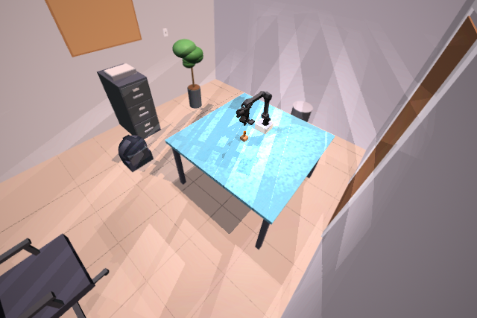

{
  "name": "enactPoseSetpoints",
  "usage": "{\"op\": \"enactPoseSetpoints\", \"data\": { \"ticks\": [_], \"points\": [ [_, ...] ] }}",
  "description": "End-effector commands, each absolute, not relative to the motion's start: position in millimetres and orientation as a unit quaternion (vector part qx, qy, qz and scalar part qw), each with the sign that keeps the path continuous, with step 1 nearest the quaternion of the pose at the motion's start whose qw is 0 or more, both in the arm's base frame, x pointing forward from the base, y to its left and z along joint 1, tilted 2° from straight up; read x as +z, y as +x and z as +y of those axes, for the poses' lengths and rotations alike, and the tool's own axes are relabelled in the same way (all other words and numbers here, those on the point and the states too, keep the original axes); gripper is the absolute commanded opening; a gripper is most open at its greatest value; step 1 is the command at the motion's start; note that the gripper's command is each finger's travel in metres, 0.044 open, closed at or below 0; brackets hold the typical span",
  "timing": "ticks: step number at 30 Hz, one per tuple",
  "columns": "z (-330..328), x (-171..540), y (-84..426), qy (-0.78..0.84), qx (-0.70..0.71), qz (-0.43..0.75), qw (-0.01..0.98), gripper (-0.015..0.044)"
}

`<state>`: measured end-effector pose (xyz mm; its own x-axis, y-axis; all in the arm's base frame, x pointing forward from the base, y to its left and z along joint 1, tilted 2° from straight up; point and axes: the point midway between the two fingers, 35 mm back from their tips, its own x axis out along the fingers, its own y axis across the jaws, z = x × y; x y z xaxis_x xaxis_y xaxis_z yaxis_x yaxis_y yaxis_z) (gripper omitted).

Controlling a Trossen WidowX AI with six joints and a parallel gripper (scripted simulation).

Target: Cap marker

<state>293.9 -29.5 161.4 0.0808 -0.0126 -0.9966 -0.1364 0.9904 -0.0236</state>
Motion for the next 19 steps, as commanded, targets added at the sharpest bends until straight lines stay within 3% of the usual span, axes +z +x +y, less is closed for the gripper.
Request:
{"op": "enactPoseSetpoints", "data": {
  "ticks": [1, 2, 19],
  "points": [
    [-29.0, 173.4, 290.3, -0.054, 0.043, 0.679, 0.730, 0.0000],
    [-29.0, 173.4, 290.3, -0.054, 0.043, 0.679, 0.730, 0.0000],
    [-29.0, 173.4, 290.3, -0.054, 0.043, 0.679, 0.730, 0.0440]
  ]
}}
